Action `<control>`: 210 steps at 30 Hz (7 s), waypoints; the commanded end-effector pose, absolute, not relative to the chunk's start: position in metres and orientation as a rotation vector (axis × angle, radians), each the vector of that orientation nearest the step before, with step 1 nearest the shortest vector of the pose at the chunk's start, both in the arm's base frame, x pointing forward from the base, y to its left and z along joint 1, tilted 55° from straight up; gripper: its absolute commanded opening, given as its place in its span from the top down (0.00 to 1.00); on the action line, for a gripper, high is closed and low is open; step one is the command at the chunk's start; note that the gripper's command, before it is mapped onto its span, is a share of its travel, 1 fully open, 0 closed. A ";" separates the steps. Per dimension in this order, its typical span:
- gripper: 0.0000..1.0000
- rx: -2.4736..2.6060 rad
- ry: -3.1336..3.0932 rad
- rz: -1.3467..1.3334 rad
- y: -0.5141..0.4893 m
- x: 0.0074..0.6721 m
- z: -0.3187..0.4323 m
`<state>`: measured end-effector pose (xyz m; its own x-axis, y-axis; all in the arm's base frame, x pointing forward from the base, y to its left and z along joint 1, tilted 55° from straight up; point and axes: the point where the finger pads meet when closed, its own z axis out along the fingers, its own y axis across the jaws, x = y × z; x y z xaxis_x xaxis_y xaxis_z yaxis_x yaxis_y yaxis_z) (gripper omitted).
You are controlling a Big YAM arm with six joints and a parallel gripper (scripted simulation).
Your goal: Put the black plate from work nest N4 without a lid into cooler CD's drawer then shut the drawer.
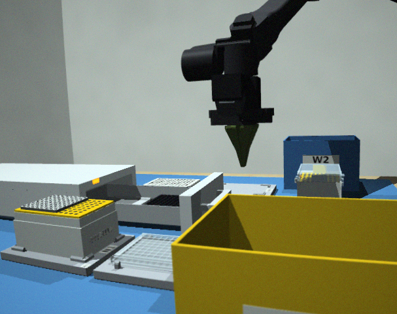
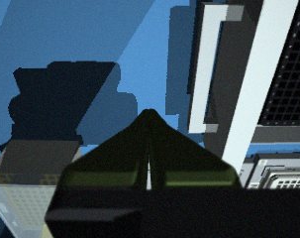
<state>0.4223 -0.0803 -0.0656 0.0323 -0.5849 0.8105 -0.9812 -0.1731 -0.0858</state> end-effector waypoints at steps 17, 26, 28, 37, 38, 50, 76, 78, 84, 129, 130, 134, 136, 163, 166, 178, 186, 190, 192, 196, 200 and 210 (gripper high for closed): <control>1.00 1.802 -1.585 0.997 -0.106 0.427 -0.081; 1.00 1.803 -1.584 0.996 -0.115 0.427 -0.088; 1.00 1.800 -1.591 1.009 -0.116 0.430 -0.083; 1.00 1.802 -1.585 1.000 -0.126 0.432 -0.095; 1.00 1.801 -1.588 1.004 -0.127 0.433 -0.094; 1.00 1.803 -1.584 0.998 -0.137 0.433 -0.104; 1.00 1.801 -1.584 0.997 -0.142 0.433 -0.104; 1.00 1.801 -1.584 0.997 -0.142 0.433 -0.104; 1.00 1.801 -1.585 0.997 -0.142 0.434 -0.104; 1.00 1.826 -1.569 1.020 -0.118 0.472 -0.101; 1.00 1.826 -1.568 1.018 -0.118 0.471 -0.100; 1.00 1.828 -1.565 1.014 -0.117 0.478 -0.103; 1.00 1.826 -1.579 1.033 -0.116 0.483 -0.097; 1.00 1.825 -1.583 1.045 -0.116 0.485 -0.095; 1.00 1.825 -1.583 1.045 -0.116 0.485 -0.095; 1.00 1.833 -1.567 1.014 -0.113 0.491 -0.102; 1.00 1.831 -1.569 1.018 -0.112 0.500 -0.101; 1.00 1.832 -1.568 1.017 -0.111 0.505 -0.101; 1.00 1.832 -1.567 1.015 -0.110 0.507 -0.101; 1.00 1.832 -1.567 1.016 -0.109 0.511 -0.100; 1.00 1.831 -1.568 1.018 -0.108 0.515 -0.099; 1.00 1.828 -1.581 1.045 -0.107 0.524 -0.092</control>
